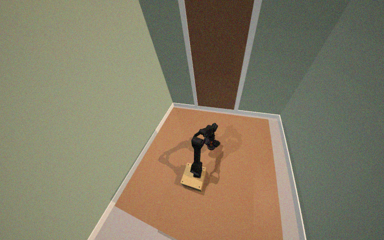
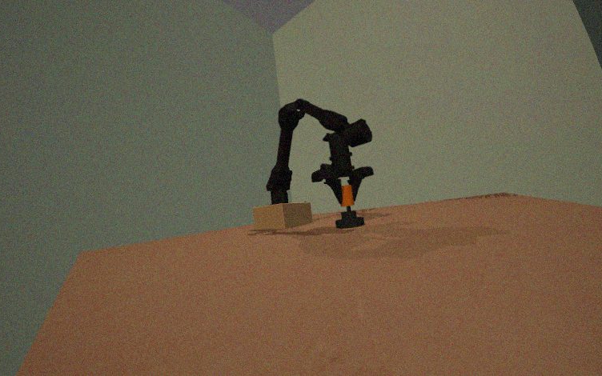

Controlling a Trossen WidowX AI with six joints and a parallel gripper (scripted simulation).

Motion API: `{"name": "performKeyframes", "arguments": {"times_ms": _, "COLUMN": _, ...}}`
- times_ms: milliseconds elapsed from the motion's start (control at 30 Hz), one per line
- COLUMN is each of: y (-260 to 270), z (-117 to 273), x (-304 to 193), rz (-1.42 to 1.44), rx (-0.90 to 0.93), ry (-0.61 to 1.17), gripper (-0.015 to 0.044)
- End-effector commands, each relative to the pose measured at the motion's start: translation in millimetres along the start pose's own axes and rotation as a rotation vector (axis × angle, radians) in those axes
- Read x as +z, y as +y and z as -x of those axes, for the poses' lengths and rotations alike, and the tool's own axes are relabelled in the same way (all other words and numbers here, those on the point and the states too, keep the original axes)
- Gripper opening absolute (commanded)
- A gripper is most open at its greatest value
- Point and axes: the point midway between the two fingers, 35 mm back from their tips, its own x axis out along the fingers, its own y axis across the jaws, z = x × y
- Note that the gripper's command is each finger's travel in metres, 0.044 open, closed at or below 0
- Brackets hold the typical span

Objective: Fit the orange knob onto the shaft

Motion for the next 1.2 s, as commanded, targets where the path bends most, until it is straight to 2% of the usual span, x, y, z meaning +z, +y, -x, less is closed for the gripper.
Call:
{"name": "performKeyframes", "arguments": {"times_ms": 0, "y": -0.4, "z": -0.3, "x": -0.7, "rz": 0.01, "rx": -0.001, "ry": 0.001, "gripper": 0.0}}
{"name": "performKeyframes", "arguments": {"times_ms": 433, "y": -0.3, "z": 3.9, "x": -1.2, "rz": 0.019, "rx": -0.001, "ry": 0.002, "gripper": 0.0}}
{"name": "performKeyframes", "arguments": {"times_ms": 667, "y": 0.3, "z": 1.1, "x": 0.7, "rz": 0.219, "rx": -0.001, "ry": 0.001, "gripper": 0.0}}
{"name": "performKeyframes", "arguments": {"times_ms": 1167, "y": -0.2, "z": -0.6, "x": -0.6, "rz": 0.219, "rx": -0.001, "ry": 0.002, "gripper": 0.0}}
